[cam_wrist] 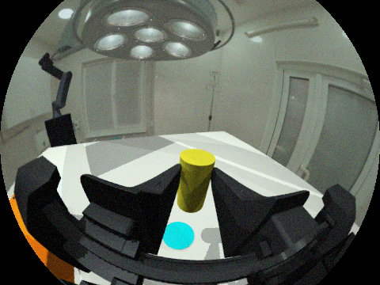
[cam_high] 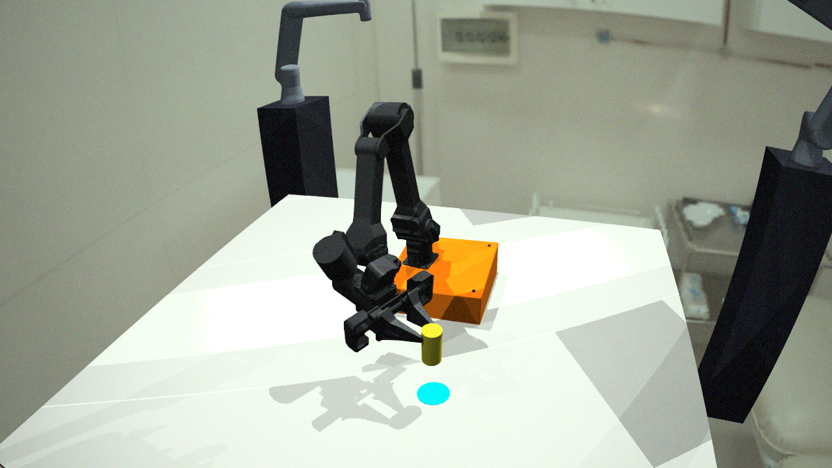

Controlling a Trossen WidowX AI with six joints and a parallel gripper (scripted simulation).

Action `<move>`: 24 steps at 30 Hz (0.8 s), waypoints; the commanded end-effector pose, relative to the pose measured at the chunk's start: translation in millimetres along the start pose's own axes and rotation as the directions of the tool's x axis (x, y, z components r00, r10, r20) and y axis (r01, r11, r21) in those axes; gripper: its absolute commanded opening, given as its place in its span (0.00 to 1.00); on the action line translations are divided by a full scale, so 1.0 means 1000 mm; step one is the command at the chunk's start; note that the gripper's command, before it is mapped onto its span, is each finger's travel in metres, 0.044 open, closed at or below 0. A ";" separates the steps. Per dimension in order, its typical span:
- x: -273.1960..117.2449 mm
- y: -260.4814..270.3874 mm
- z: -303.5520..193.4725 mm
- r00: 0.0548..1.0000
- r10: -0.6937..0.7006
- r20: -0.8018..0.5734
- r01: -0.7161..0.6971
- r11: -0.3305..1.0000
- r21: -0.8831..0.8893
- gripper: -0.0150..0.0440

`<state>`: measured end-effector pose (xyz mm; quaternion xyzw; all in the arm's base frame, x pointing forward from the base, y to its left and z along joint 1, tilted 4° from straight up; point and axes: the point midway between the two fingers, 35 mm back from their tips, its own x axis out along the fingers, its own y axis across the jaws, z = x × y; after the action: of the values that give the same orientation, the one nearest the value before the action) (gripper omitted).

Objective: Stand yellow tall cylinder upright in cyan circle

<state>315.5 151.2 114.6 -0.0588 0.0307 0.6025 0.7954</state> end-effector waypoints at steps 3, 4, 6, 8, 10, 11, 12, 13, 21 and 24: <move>-0.005 0.007 0.000 1.000 0.016 0.019 -0.016 1.000 -0.009 0.43; -0.005 0.008 0.001 1.000 0.018 0.023 -0.018 1.000 -0.011 0.43; -0.007 0.010 0.001 0.999 0.023 0.029 -0.023 1.000 -0.017 0.43; -0.009 0.012 0.001 0.999 0.028 0.035 -0.027 0.999 -0.023 0.43; -0.010 0.014 0.002 0.999 0.033 0.041 -0.032 0.999 -0.028 0.43; -0.011 0.015 0.002 0.998 0.035 0.044 -0.034 0.999 -0.031 0.43; -0.011 0.015 0.002 0.998 0.036 0.045 -0.035 0.999 -0.032 0.43; -0.011 0.015 0.002 0.998 0.037 0.046 -0.035 0.999 -0.033 0.43; -0.011 0.015 0.002 0.998 0.037 0.046 -0.035 0.999 -0.033 0.43; -0.011 0.015 0.002 0.998 0.037 0.046 -0.035 0.999 -0.033 0.43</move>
<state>298.3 144.5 116.5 -0.0579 0.0041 0.6169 0.7849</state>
